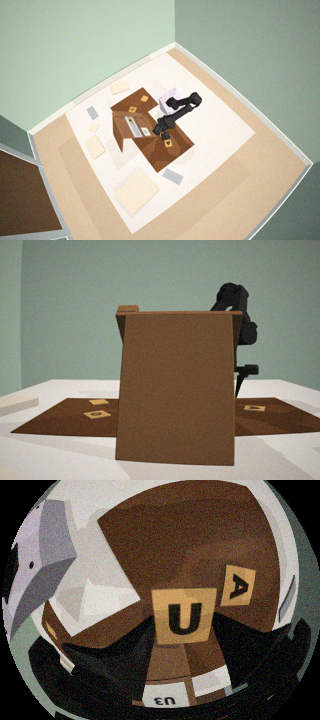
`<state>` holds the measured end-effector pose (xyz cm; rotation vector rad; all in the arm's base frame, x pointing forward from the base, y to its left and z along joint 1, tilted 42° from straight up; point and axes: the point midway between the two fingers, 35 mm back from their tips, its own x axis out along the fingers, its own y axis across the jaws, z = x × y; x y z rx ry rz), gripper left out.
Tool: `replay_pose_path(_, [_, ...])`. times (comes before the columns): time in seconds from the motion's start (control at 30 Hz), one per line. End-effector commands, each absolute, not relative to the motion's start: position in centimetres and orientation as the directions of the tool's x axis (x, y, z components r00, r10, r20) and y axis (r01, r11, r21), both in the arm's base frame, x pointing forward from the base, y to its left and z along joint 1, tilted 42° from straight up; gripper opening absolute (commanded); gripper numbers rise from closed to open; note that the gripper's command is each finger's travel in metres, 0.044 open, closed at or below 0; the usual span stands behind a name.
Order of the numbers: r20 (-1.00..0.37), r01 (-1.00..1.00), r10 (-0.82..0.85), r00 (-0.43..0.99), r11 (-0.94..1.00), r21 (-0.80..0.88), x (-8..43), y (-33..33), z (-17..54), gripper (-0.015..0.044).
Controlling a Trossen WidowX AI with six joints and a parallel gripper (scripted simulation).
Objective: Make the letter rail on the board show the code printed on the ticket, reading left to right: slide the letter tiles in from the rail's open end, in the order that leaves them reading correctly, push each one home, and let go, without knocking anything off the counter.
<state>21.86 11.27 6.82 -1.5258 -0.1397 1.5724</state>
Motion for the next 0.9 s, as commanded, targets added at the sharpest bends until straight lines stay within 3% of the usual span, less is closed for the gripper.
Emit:
replay_pose_path(0.0, [-0.740,-0.599,0.636,0.220,-0.511,-0.617,22.9,11.0,7.4,0.0000])
replay_pose_path(0.47, [-0.745,-0.841,0.582,0.326,-0.182,-0.510,26.0,10.2,9.0,0.0000])
replay_pose_path(0.87, [-0.738,-0.907,0.533,0.413,0.173,-0.383,28.5,9.4,10.5,0.0000])
